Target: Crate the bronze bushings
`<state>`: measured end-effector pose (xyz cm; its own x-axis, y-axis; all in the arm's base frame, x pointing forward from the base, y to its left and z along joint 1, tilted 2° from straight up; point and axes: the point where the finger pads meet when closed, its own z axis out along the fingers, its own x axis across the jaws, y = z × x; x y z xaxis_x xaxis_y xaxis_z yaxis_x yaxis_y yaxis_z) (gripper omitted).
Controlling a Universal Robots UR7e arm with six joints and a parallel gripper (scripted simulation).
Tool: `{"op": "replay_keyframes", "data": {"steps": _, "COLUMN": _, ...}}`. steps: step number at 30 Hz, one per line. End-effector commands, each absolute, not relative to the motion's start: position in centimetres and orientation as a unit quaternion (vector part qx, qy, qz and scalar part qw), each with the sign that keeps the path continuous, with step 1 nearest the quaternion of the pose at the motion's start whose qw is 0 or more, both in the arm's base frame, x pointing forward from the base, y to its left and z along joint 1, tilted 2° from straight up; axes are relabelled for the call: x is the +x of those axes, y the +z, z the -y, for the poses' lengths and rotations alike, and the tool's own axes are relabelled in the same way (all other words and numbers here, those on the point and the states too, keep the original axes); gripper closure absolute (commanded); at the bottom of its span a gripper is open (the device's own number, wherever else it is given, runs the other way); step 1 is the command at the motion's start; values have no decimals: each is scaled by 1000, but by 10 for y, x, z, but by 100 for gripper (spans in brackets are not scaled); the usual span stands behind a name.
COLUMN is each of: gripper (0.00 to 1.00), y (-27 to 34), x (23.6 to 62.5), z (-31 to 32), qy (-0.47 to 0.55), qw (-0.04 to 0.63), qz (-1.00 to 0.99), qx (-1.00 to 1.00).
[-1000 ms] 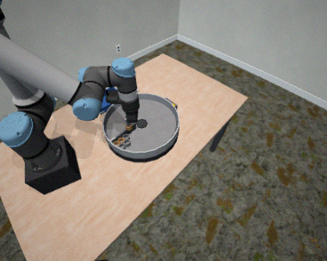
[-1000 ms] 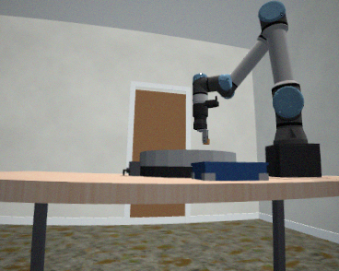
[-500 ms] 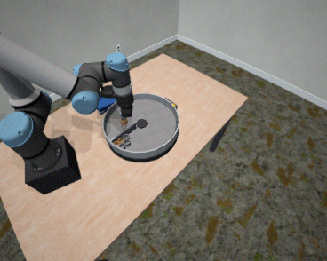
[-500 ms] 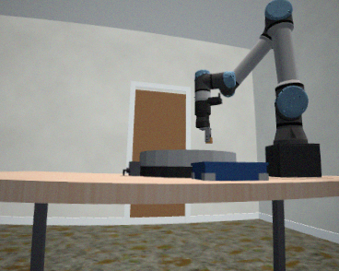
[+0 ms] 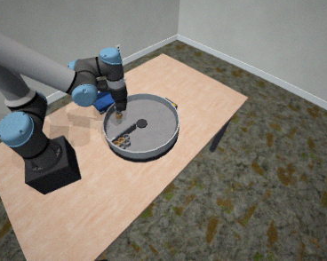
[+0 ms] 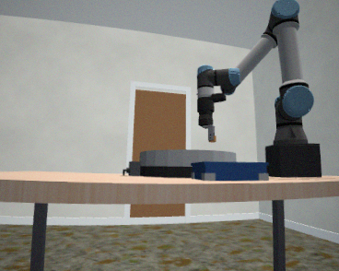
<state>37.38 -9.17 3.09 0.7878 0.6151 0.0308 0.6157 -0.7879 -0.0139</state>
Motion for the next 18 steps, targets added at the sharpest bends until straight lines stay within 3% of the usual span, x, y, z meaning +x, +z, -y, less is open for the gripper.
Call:
{"op": "replay_keyframes", "data": {"steps": 1, "gripper": 100, "y": 32, "x": 377, "z": 82, "qy": -13, "qw": 11, "qz": 325, "qx": -945}}
{"op": "replay_keyframes", "data": {"steps": 5, "gripper": 100, "y": 33, "x": 386, "z": 41, "qy": -13, "qw": 11, "qz": 325, "qx": -945}}
{"op": "replay_keyframes", "data": {"steps": 18, "gripper": 100, "y": 33, "x": 388, "z": 32, "qy": -13, "qw": 11, "qz": 326, "qx": -945}}
